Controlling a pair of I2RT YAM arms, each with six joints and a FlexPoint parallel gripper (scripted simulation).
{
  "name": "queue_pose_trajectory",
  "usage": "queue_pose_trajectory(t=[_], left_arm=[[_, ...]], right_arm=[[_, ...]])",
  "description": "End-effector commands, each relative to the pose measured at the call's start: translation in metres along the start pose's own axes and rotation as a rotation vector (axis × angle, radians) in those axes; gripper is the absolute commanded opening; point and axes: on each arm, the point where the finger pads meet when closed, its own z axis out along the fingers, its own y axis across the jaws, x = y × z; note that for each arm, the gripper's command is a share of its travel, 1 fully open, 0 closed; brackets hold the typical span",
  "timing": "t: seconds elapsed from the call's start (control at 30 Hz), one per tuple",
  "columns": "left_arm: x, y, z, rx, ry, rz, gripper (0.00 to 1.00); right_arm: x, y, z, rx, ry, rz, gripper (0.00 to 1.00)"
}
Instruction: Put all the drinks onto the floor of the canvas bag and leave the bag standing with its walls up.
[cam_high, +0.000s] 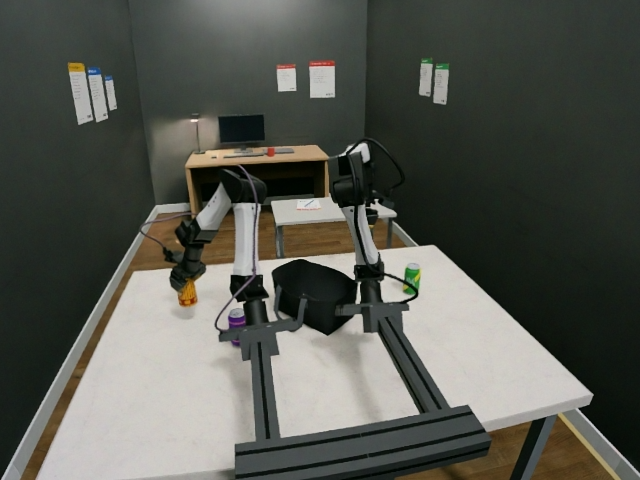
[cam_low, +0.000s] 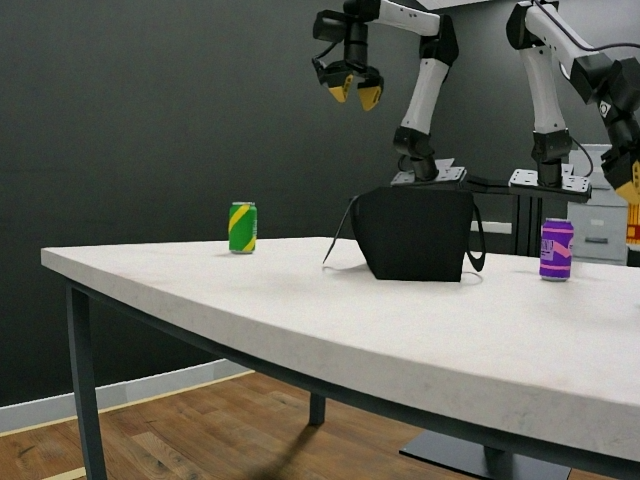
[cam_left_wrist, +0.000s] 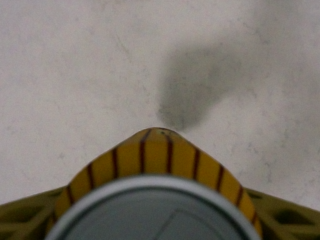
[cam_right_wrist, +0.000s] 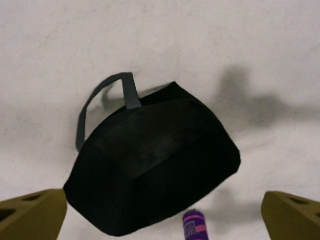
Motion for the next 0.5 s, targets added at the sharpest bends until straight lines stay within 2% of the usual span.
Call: queue_pose_trajectory(t=[0.0, 0.07, 0.13, 0.2, 0.47], left_arm=[[-0.044, -0.013, -0.031, 0.034, -0.113, 0.020, 0.67], [-0.052, -0.013, -0.034, 0.031, -0.146, 0.021, 0.67], [-0.052, -0.013, -0.034, 0.031, -0.146, 0.021, 0.67], [-0.043, -0.011, -0.039, 0.028, -0.096, 0.018, 0.67], [-0.056, -0.013, -0.059, 0.031, -0.117, 0.024, 0.67]], right_arm=[[-0.002, 0.007, -0.008, -0.030, -0.019, -0.010, 1.00], [-0.002, 0.007, -0.008, -0.030, -0.019, -0.010, 1.00], [-0.002, 0.007, -0.008, -0.030, -0.019, -0.010, 1.00], [-0.002, 0.007, -0.008, -0.030, -0.019, -0.010, 1.00], [-0.002, 0.007, -0.008, -0.030, -0.018, -0.010, 1.00]])
